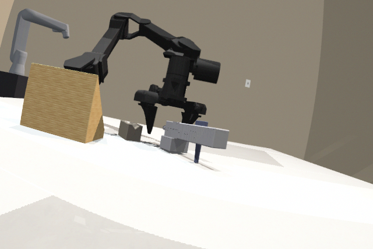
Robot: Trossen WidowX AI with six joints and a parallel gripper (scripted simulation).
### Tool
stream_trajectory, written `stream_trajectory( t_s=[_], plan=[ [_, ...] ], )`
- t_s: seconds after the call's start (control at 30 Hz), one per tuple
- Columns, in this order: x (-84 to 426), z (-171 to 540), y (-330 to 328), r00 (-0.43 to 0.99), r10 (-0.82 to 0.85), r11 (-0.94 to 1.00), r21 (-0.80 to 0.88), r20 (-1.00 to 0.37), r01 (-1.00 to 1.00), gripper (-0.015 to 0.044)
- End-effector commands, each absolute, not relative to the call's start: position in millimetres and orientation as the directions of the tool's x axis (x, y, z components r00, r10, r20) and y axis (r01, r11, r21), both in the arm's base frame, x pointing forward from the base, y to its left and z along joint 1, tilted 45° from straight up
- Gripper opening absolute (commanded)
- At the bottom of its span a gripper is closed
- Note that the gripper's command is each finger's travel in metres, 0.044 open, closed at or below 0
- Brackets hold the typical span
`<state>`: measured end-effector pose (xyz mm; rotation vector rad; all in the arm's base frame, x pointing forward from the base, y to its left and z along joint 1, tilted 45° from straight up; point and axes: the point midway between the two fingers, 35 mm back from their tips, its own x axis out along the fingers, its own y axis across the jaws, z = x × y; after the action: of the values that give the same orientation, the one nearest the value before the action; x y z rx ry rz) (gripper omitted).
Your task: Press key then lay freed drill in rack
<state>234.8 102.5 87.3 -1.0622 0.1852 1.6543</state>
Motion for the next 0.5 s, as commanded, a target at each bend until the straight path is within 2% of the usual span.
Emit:
stream_trajectory(
  t_s=[0.0,0.2,0.47],
  plan=[
    [233.7,80.7,107.1,0.002,0.703,-0.379,-0.377,-0.711,-0.845,0.0440],
    [234.0,76.2,110.1,0.002,0.704,-0.379,-0.378,-0.710,-0.845,0.0440],
    [235.2,79.0,108.1,0.008,0.701,-0.381,-0.384,-0.713,-0.841,0.0230]
  ],
)
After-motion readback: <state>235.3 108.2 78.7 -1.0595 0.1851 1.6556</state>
